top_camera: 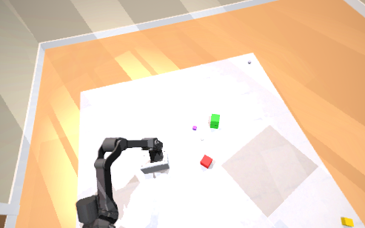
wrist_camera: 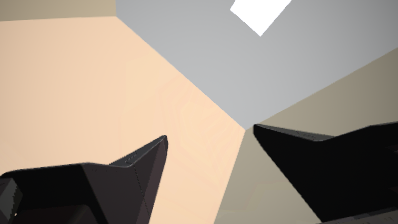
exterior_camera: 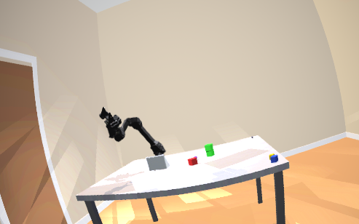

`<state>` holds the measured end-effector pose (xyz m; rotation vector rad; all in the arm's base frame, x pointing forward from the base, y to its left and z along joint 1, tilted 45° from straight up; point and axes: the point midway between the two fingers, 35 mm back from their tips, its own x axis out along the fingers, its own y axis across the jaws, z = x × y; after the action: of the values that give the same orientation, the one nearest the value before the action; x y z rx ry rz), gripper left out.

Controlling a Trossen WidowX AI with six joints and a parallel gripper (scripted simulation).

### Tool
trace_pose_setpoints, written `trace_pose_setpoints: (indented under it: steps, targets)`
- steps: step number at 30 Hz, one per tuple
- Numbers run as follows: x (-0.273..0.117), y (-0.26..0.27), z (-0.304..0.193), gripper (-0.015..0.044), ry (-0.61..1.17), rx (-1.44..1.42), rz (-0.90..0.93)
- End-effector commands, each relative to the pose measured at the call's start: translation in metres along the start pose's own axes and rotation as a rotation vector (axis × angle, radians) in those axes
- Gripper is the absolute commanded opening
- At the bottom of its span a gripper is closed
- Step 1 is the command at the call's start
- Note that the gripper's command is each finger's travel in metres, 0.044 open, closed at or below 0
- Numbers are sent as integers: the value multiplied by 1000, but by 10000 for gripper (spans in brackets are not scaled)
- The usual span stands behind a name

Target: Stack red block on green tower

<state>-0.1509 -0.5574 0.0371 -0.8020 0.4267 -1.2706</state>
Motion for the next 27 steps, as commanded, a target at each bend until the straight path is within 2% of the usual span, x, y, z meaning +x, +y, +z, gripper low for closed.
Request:
trace_pose_setpoints:
  steps: [1,8,14,21,27]
  targets:
    - [1,2,1,426,1,2,6]
    - [40,73,35,440,44,57,236]
    - [56,145,78,440,76,87,477]
    - [46,226,135,440,99,93,772]
    - [20,279,180,440,108,75,1003]
